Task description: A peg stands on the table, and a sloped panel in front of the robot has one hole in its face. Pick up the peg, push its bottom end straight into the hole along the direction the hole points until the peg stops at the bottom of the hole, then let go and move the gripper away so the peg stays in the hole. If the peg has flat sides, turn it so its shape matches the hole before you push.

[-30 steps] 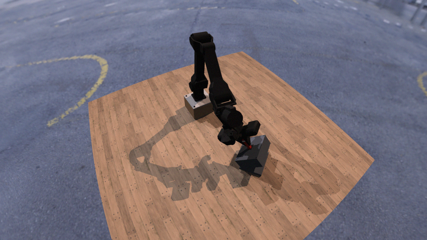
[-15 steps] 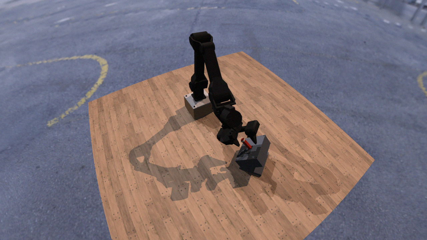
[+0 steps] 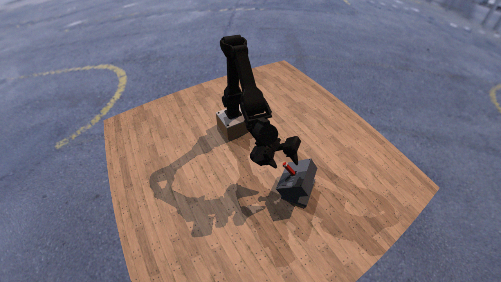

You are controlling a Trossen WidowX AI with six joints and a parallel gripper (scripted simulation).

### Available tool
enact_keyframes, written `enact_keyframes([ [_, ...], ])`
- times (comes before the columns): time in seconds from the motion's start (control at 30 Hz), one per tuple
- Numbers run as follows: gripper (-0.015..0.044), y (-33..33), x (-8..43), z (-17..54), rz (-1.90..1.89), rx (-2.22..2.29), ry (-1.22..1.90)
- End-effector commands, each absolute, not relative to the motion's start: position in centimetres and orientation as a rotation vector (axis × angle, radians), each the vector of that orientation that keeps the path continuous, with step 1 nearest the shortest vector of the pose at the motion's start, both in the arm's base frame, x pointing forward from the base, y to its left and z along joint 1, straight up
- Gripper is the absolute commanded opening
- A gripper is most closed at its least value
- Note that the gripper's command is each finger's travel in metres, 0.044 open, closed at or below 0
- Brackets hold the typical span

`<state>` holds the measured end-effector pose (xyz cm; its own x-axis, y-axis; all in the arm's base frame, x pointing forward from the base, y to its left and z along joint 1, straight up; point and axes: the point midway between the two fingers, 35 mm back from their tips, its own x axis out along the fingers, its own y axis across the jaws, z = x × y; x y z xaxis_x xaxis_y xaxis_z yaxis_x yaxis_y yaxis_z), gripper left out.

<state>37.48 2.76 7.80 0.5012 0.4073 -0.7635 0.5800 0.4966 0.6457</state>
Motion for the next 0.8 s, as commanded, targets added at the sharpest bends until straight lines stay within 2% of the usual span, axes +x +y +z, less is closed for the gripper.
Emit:
enact_keyframes([
  [0.0,0.044,2.4,37.2,8.7,-0.127,1.104,1.093],
  [0.77,0.044,0.4,35.0,11.7,-0.131,1.103,1.09],
])
